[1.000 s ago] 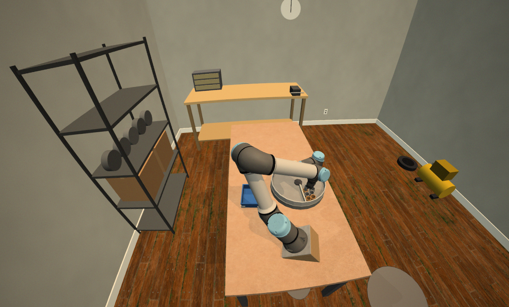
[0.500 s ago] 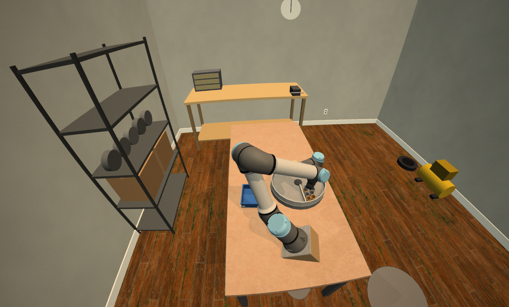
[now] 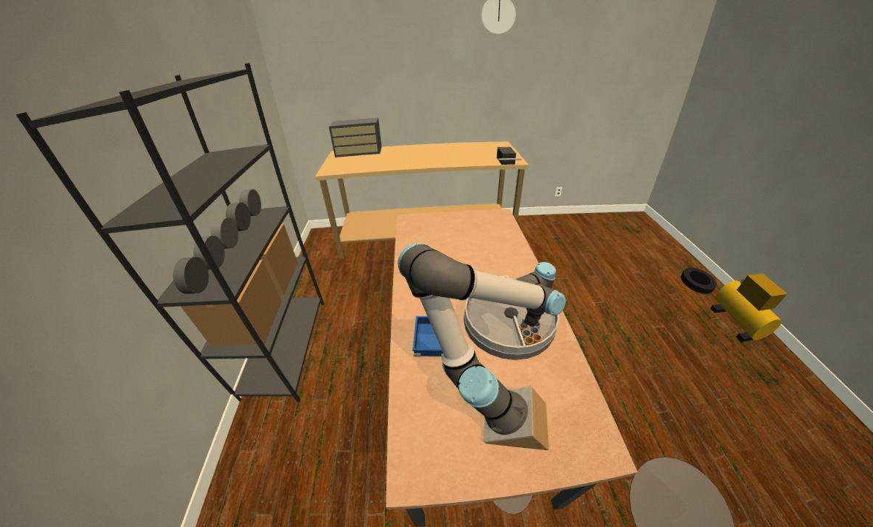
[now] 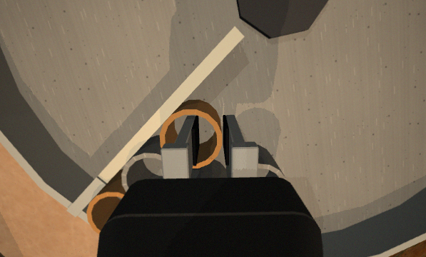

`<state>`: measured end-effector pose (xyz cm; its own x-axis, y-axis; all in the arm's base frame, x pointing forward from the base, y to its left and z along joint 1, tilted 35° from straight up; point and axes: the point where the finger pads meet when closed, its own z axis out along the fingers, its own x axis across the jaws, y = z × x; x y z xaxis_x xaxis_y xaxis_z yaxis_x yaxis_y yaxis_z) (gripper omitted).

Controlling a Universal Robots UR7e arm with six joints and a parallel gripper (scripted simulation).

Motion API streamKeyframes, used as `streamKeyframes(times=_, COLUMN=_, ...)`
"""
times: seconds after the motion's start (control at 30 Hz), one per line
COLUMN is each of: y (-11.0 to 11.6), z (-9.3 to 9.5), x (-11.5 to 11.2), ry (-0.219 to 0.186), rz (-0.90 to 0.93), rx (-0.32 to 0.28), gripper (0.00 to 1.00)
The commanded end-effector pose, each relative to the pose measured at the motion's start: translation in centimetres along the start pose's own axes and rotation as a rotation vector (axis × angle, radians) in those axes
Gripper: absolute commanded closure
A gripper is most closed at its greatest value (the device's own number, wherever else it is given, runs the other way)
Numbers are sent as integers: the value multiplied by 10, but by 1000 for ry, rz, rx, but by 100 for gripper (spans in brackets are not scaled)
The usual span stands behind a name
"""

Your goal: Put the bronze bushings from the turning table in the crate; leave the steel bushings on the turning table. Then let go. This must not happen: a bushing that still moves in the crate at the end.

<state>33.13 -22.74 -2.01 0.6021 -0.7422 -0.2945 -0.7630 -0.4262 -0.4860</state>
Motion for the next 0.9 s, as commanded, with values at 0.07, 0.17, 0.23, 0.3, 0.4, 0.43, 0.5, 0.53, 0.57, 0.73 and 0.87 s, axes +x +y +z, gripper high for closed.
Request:
streamKeyframes(times=0.07, y=0, z=0, x=1, ry=2, rz=0, rx=0, gripper=55)
streamKeyframes(times=0.17, y=0, z=0, x=1, ry=2, rz=0, rx=0, gripper=55)
streamKeyframes(times=0.23, y=0, z=0, x=1, ry=2, rz=0, rx=0, gripper=100)
streamKeyframes(times=0.3, y=0, z=0, x=1, ry=2, rz=0, rx=0, gripper=100)
streamKeyframes(times=0.4, y=0, z=0, x=1, ry=2, rz=0, rx=0, gripper=100)
streamKeyframes(times=0.43, y=0, z=0, x=1, ry=2, rz=0, rx=0, gripper=100)
streamKeyframes(times=0.5, y=0, z=0, x=1, ry=2, rz=0, rx=0, gripper=100)
streamKeyframes(times=0.53, y=0, z=0, x=1, ry=2, rz=0, rx=0, gripper=100)
streamKeyframes(times=0.57, y=0, z=0, x=1, ry=2, rz=0, rx=0, gripper=100)
streamKeyframes(times=0.73, y=0, z=0, x=1, ry=2, rz=0, rx=0, gripper=100)
streamKeyframes(times=0.87, y=0, z=-1, x=3, ry=9, rz=-2, rx=-1, gripper=100)
